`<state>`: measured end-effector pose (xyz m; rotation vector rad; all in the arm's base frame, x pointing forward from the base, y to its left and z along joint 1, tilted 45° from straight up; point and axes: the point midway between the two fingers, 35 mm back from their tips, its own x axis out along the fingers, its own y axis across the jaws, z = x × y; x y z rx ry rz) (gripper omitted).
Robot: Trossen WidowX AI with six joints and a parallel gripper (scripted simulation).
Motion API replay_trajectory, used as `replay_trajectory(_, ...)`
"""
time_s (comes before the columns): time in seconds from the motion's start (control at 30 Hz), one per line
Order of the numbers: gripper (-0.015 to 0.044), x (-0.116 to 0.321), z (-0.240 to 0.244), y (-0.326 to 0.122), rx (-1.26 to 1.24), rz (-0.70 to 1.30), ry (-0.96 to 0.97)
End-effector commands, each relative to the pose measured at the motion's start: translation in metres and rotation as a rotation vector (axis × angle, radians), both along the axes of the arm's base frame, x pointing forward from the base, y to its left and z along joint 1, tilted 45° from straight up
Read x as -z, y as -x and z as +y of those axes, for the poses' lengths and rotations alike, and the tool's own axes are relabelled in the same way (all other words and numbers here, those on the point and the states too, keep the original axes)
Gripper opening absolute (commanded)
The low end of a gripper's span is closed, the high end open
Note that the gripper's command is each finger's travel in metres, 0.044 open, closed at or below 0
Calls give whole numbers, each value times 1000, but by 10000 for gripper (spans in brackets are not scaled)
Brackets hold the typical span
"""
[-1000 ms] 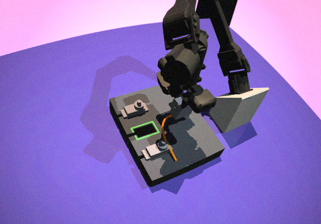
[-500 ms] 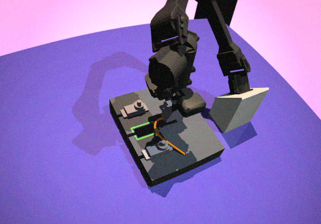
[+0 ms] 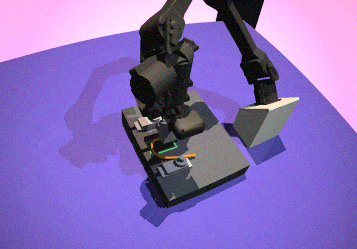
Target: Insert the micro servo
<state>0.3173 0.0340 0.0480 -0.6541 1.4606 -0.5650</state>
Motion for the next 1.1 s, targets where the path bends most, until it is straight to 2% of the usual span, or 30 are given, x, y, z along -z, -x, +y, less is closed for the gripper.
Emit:
replay_trajectory(0.0, 0, -3, 4, -18, -11, -10, -1)
replay_trajectory(1.07, 0, 11, -10, -25, -11, -11, 0)
